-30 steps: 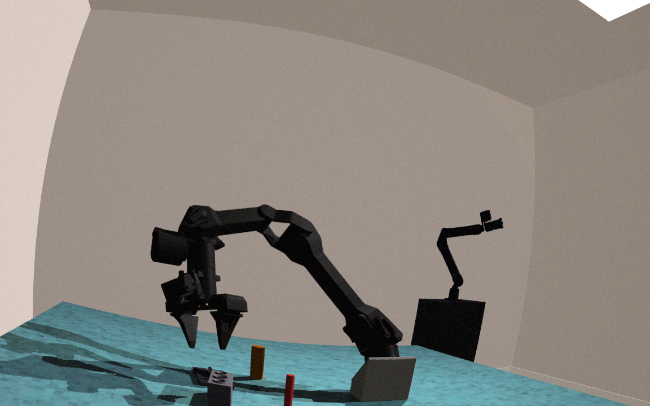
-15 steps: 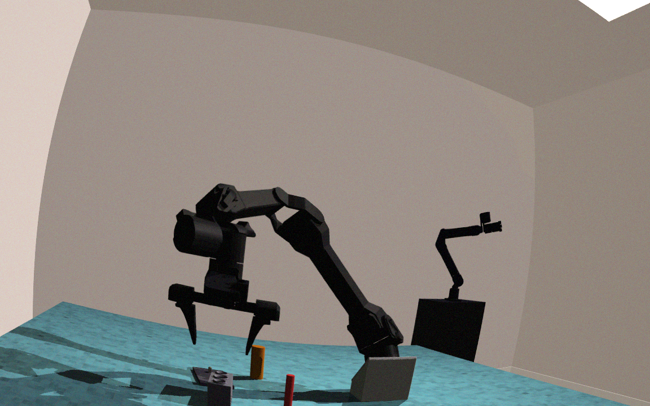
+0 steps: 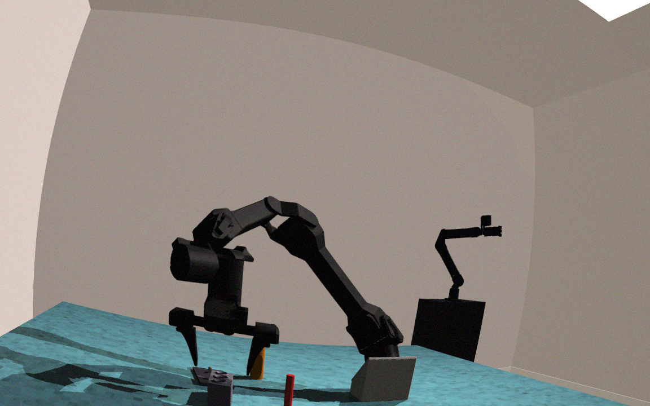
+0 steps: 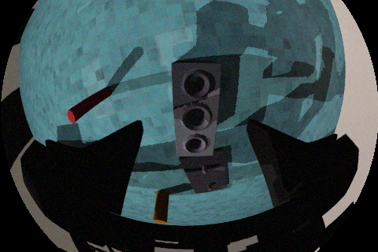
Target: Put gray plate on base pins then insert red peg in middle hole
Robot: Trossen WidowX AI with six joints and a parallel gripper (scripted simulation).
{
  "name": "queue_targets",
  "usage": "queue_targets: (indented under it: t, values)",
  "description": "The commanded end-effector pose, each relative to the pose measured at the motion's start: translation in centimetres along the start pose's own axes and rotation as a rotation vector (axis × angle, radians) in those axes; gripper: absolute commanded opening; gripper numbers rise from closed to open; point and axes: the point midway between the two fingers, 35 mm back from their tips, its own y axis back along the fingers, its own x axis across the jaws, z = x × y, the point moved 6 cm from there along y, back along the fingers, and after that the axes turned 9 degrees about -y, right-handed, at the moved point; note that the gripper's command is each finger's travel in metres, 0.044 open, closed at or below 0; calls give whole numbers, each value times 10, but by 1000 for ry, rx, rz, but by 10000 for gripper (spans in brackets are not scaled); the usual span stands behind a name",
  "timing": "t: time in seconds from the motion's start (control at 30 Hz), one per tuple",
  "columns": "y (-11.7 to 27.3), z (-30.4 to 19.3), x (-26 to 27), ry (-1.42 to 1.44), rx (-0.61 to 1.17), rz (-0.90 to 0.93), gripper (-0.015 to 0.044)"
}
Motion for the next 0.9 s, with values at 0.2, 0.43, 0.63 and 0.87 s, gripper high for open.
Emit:
queue_targets:
  t: [0.2,0.43,0.63,0.87]
  values:
    - [-16,0,-1,6,4,-3,440]
    - [-27,0,-1,6,4,-4,440]
    - [-37,0,-1,6,5,-4,440]
    - [-48,0,-1,5,5,-4,440]
